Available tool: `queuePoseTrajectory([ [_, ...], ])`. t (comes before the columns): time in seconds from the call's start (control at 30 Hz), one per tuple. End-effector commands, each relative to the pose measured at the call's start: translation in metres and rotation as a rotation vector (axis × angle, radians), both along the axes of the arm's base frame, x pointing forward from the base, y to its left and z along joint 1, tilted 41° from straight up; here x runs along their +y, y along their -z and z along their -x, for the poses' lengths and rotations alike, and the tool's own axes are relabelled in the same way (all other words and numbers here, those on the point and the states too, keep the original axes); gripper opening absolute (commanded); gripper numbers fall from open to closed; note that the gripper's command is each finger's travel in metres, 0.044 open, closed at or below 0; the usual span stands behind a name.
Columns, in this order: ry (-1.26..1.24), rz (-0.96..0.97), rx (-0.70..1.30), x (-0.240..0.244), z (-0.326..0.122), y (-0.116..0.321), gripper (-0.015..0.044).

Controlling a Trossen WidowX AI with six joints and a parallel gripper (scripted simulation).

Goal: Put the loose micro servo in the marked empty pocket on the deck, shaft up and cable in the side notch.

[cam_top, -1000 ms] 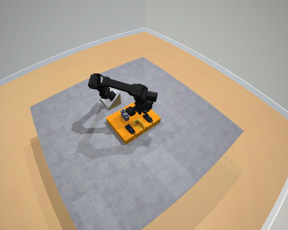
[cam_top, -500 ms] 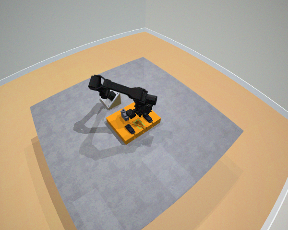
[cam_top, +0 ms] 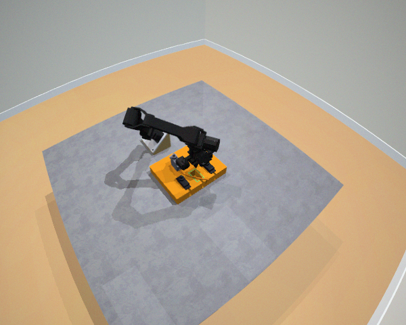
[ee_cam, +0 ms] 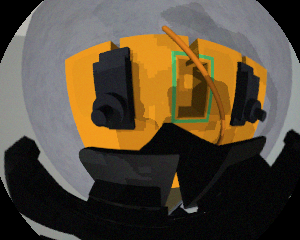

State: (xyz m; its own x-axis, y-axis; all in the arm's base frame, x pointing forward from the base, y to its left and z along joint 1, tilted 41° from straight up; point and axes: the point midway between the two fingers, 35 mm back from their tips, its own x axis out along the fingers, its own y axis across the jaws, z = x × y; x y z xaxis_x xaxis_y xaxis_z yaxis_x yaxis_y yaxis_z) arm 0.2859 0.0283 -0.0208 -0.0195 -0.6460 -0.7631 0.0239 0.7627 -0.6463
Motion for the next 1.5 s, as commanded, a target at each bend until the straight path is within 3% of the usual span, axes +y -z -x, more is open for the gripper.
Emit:
queuePoseTrajectory([
  [0.0,-0.003,0.002,-0.001,-0.005,-0.001,-0.004,0.0],
  [1.47,-0.003,0.008,0.0,-0.059,0.003,-0.05,0.0],
])
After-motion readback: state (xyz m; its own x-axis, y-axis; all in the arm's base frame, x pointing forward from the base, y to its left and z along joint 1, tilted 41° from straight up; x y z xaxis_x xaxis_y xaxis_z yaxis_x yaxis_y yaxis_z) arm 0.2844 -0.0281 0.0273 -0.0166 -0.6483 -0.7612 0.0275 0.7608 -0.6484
